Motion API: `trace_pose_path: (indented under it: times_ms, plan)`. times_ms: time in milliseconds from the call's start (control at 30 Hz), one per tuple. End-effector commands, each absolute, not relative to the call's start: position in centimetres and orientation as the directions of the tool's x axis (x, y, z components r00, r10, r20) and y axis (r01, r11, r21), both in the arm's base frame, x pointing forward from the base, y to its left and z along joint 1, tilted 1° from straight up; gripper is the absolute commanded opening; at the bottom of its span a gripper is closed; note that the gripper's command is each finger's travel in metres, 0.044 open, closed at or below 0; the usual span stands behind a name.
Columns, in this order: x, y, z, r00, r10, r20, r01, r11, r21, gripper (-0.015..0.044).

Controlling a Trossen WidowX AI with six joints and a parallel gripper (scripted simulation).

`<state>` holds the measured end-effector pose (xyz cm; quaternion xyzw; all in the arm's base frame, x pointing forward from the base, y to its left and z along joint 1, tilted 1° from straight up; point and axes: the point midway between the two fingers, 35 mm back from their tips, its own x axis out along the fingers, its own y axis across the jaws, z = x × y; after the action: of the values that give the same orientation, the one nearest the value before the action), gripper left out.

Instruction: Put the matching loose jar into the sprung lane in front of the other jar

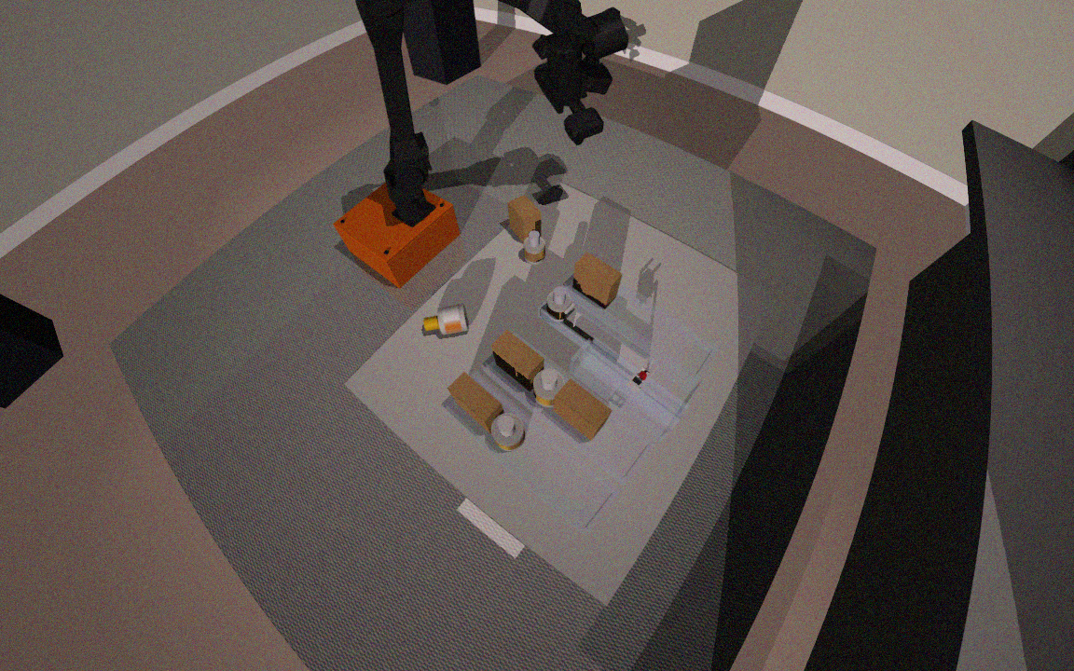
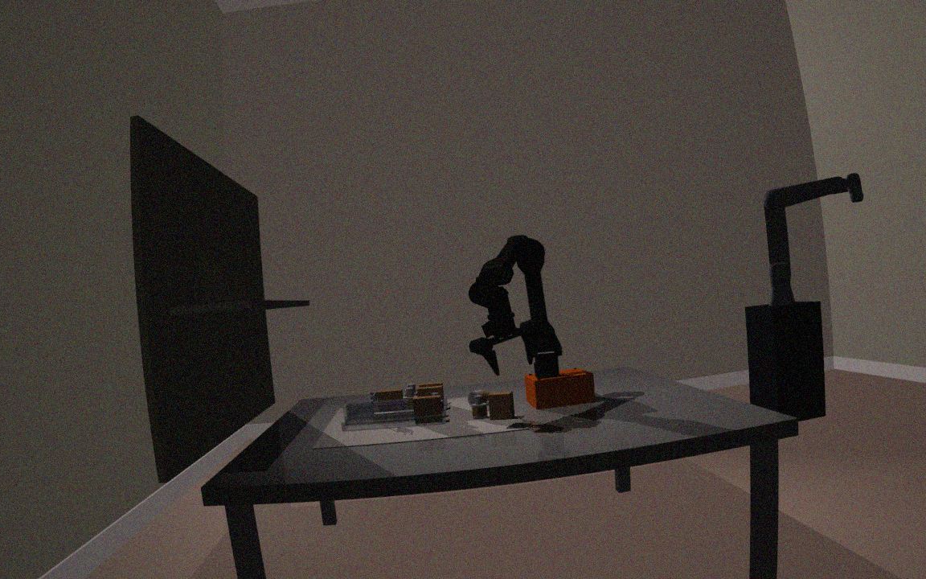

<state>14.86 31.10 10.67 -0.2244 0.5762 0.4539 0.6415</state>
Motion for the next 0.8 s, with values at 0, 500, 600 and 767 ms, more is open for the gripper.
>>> trace_pose_path:
  times_ms: [0,500,600,767]
  plan:
    - [18.6,26.1,9.5,-0.008,0.249,-0.968,-0.676,0.713,0.189,0.0440]
    - [22.3,10.1,6.4,0.034,-0.006,-0.999,0.002,1.000,-0.006,0.0440]
    - [22.4,10.1,5.4,0.034,-0.006,-0.999,0.002,1.000,-0.006,0.0440]
    - [22.4,10.1,4.2,0.034,-0.006,-0.999,0.002,1.000,-0.006,0.0440]
